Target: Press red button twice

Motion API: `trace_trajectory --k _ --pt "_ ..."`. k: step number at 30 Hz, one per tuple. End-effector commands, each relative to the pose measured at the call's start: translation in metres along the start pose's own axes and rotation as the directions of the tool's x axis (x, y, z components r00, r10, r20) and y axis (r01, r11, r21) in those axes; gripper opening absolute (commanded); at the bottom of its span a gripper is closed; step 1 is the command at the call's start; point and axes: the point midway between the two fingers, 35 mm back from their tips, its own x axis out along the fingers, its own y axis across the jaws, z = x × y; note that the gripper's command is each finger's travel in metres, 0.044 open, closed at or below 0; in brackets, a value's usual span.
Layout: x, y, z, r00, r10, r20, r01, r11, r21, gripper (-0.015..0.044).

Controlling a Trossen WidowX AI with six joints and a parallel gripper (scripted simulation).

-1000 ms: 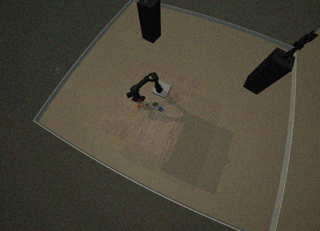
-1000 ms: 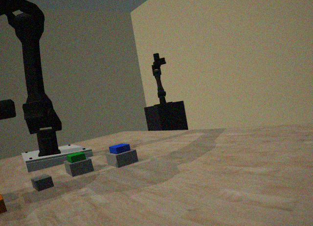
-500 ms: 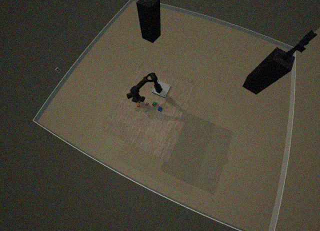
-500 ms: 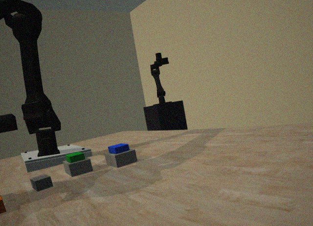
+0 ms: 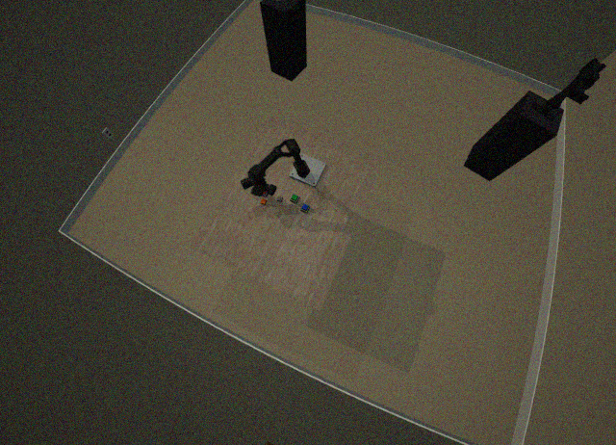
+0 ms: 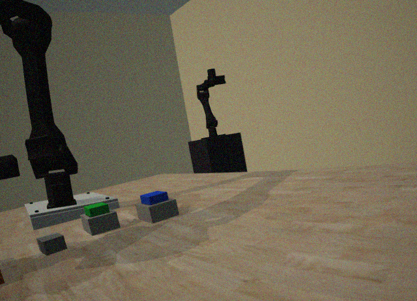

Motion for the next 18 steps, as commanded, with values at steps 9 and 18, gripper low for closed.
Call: trace_trajectory --k 9,18 --pt "-0.021 0.000 0.000 1.000 0.003 -0.001 -0.003 1.000 0.002 0.0020" --pt "-0.029 0.001 0.000 1.000 0.005 -0.001 -0.005 1.000 0.003 0.0020"
